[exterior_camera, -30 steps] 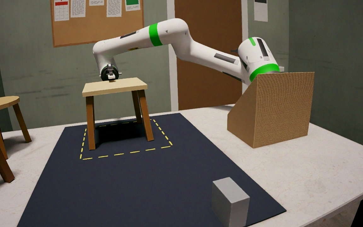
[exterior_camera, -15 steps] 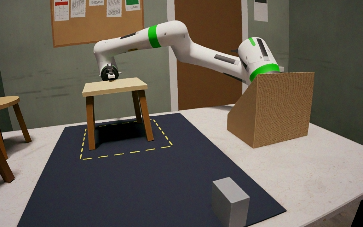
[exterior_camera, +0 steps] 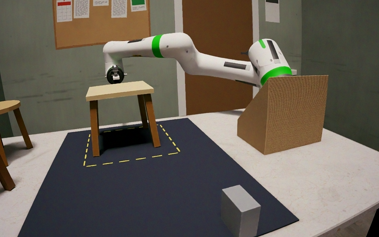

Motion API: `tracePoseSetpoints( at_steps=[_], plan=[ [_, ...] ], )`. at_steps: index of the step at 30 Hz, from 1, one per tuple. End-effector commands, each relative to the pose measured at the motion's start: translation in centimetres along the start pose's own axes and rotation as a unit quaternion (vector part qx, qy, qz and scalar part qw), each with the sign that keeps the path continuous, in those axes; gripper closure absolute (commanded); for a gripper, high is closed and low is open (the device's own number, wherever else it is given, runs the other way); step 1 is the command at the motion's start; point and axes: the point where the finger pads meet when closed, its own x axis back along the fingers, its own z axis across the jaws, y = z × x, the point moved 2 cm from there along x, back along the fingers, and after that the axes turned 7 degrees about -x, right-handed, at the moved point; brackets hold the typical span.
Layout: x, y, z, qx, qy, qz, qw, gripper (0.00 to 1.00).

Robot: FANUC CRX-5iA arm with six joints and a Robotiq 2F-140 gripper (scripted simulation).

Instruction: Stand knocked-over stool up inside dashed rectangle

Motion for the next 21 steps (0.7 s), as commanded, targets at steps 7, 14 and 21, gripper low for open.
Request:
tracePoseSetpoints(
  at_steps=[7,14,21],
  plan=[
    [1.39,-0.33,-0.2,0.0,-0.004,-0.01,1.0,0.67],
    [1.4,-0.33,-0.2,0.0,-0.004,-0.01,1.0,0.67],
    [1.4,-0.31,-0.37,0.0,-0.004,-0.01,1.0,0.67]
  ],
)
